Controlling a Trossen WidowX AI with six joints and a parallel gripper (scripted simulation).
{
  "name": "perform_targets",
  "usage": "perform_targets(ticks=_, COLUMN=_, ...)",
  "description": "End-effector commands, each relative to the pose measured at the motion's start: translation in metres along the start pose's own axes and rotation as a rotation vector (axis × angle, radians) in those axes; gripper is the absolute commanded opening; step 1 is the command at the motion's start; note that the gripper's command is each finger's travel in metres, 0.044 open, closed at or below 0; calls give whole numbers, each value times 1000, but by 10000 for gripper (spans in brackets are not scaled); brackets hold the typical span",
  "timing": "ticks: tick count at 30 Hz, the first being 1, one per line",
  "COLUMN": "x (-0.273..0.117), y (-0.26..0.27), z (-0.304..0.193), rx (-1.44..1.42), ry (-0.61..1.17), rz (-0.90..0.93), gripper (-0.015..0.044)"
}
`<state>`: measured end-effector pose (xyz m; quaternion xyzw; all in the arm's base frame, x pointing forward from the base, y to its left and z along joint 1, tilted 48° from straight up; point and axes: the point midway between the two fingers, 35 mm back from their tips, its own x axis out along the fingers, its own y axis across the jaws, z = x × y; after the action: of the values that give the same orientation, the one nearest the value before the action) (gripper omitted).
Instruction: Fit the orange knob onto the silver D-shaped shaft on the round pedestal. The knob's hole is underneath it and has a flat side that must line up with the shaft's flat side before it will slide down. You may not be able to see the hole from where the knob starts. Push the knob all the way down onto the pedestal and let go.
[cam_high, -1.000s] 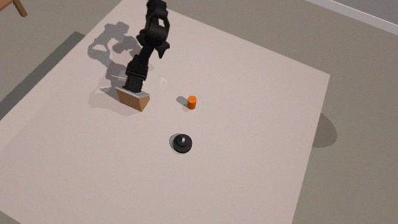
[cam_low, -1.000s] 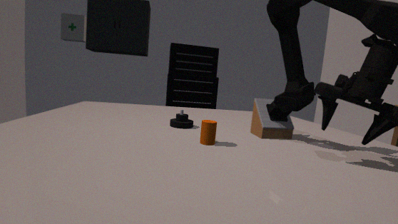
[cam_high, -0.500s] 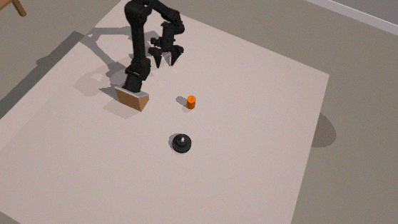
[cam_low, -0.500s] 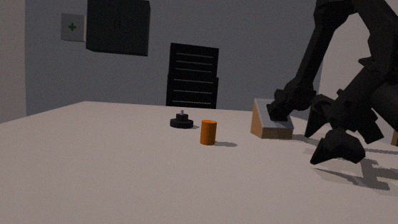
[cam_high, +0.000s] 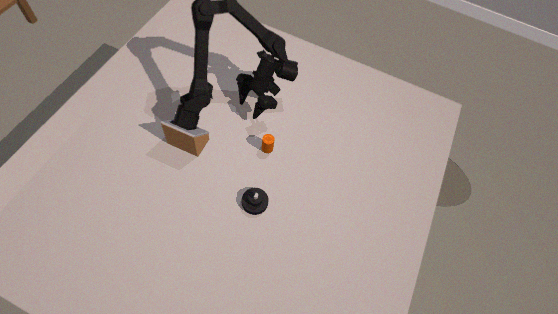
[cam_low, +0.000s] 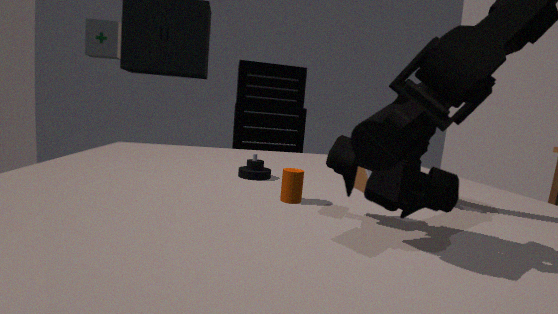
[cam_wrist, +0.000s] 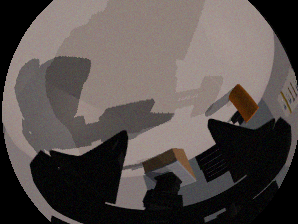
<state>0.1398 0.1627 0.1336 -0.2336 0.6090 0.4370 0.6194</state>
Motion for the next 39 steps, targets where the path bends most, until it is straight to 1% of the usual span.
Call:
perform_targets(ticks=1, x=0, y=-28, z=2, rx=432, ry=-12, rz=90, gripper=440)
perform_targets(ticks=9, x=-5, y=-100, z=-8, rx=1395, ry=-26, rz=347, gripper=440)
perform_targets(ticks=15, x=-13, y=-159, z=-34, rx=2085, ry=-10, rz=634, gripper=440)
perform_targets(ticks=17, x=-15, y=-171, z=-42, rx=2230, ry=-1, rz=714, gripper=440)
perform_targets(ticks=25, x=-15, y=-174, z=-44, rx=2248, ry=0, rz=724, gripper=440)
perform_targets(ticks=29, x=-4, y=-171, z=-37, rx=2248, ry=0, rz=725, gripper=440)
perform_targets(ticks=39, x=7, y=-170, z=-30, rx=2249, ry=-1, rz=723, gripper=440)
